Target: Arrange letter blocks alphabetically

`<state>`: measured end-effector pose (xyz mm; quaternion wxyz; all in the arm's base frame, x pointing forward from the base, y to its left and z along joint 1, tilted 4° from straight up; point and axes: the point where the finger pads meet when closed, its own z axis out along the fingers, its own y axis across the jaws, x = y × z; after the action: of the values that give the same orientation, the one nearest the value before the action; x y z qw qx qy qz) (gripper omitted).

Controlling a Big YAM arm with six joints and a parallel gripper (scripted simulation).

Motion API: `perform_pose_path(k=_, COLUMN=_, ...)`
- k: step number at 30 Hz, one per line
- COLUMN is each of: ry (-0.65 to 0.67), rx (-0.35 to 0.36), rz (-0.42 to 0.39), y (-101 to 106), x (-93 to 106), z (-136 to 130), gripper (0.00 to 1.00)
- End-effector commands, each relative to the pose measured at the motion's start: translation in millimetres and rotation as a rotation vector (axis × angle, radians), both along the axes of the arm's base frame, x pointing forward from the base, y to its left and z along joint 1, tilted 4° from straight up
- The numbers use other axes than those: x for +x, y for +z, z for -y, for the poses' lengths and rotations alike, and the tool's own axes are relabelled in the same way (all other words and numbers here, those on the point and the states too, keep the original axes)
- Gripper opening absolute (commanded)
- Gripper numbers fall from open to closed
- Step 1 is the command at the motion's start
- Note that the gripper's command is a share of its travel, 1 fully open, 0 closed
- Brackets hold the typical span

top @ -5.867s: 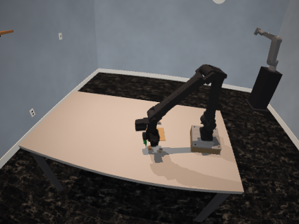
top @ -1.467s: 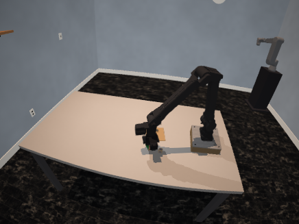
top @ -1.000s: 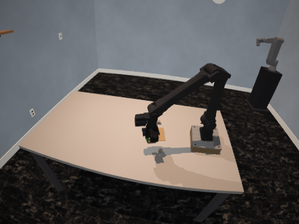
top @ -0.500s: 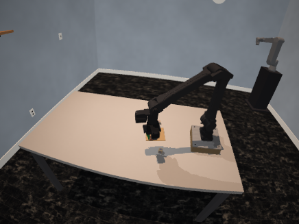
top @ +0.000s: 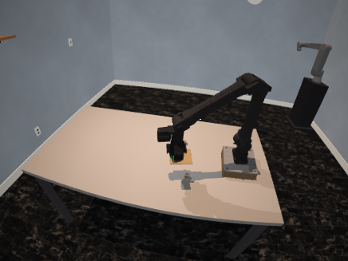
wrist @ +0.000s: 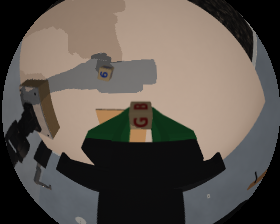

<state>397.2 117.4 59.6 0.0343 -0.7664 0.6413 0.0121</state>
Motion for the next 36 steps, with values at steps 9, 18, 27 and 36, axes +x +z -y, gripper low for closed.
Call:
perform_pose_path(k=9, ry=-0.534, rx=0.017, rz=-0.031, y=8, x=-2.1, z=22, gripper=0.2)
perform_pose_path(k=18, ry=-0.948, rx=0.028, rz=-0.06, y=6, x=-4.8, z=41, gripper=0.2)
perform_pose_path(k=27, ry=-1.383, rx=0.041, rz=-0.091, y=3, x=-10.9, z=69, gripper=0.2)
perform_pose_path(k=36, ry=-1.806, rx=0.068, rz=-0.132, y=9, x=-9.7, z=87, gripper=0.2)
